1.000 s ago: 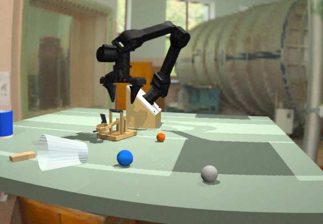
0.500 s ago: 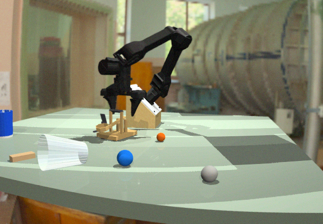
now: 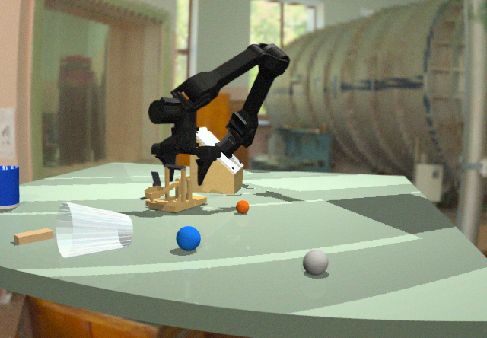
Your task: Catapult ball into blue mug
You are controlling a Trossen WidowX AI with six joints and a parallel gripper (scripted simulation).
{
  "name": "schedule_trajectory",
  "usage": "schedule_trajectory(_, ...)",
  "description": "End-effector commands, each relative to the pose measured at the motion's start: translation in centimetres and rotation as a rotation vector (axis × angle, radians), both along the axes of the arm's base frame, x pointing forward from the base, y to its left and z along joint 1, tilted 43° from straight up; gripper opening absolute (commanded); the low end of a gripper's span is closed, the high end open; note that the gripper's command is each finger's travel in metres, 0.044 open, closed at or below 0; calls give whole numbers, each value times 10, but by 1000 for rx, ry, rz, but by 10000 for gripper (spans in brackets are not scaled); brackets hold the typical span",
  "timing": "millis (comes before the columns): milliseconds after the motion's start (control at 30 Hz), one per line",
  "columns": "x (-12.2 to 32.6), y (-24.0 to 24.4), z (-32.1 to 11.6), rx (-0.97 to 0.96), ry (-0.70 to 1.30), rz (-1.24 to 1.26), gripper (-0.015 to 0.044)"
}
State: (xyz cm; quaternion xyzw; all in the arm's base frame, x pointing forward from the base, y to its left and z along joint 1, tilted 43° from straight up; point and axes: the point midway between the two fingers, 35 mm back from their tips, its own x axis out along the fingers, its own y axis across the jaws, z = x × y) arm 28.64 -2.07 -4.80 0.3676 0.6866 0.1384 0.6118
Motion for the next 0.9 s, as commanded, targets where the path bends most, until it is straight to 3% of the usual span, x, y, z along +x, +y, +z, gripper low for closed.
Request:
schedule_trajectory(0,0,5,-5,3,3,-5,440)
schedule_trajectory(433,-1,18,-18,5,3,-5,440)
schedule_trajectory(833,-1,15,-16,2,1,1,125)
schedule_trajectory(867,-1,15,-16,2,1,1,118)
